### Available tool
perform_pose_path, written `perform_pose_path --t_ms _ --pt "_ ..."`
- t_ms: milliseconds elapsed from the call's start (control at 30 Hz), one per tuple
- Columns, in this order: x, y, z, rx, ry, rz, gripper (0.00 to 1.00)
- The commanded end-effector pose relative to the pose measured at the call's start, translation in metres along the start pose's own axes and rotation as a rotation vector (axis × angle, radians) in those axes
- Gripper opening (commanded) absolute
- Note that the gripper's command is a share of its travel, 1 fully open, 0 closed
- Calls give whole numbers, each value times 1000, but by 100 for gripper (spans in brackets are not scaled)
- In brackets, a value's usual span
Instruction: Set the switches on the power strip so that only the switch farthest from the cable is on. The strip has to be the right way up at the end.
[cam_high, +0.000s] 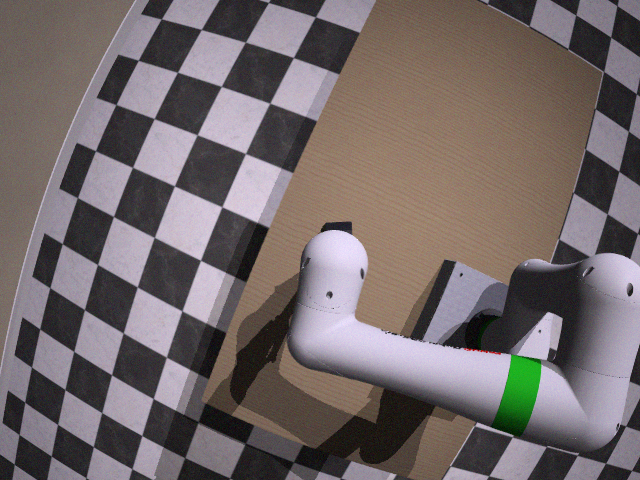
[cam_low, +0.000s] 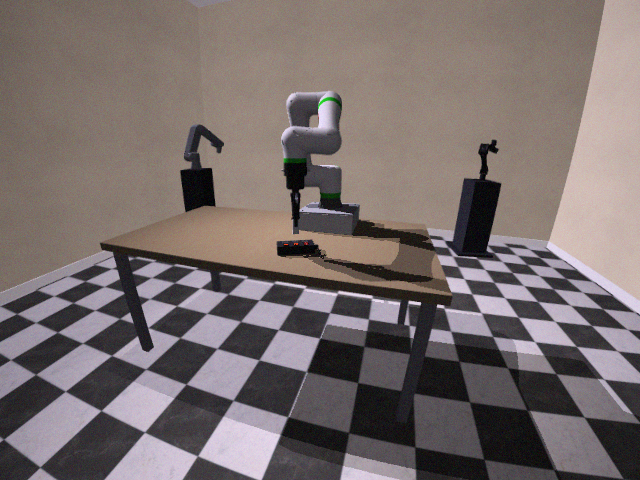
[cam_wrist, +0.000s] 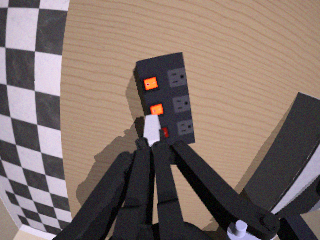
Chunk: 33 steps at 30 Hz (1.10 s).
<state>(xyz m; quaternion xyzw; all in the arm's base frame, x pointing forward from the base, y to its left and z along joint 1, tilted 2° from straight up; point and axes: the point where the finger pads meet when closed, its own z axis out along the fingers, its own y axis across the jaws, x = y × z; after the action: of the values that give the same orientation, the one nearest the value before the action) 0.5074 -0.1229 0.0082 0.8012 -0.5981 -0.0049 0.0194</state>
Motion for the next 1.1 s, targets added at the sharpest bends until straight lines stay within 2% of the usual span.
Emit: perform_pose_path --t_ms 0,467,1067 --pt "0 0 0 0 0 0 0" --pt "0 0 4 0 0 0 0" --pt "0 -1 23 0 0 0 0"
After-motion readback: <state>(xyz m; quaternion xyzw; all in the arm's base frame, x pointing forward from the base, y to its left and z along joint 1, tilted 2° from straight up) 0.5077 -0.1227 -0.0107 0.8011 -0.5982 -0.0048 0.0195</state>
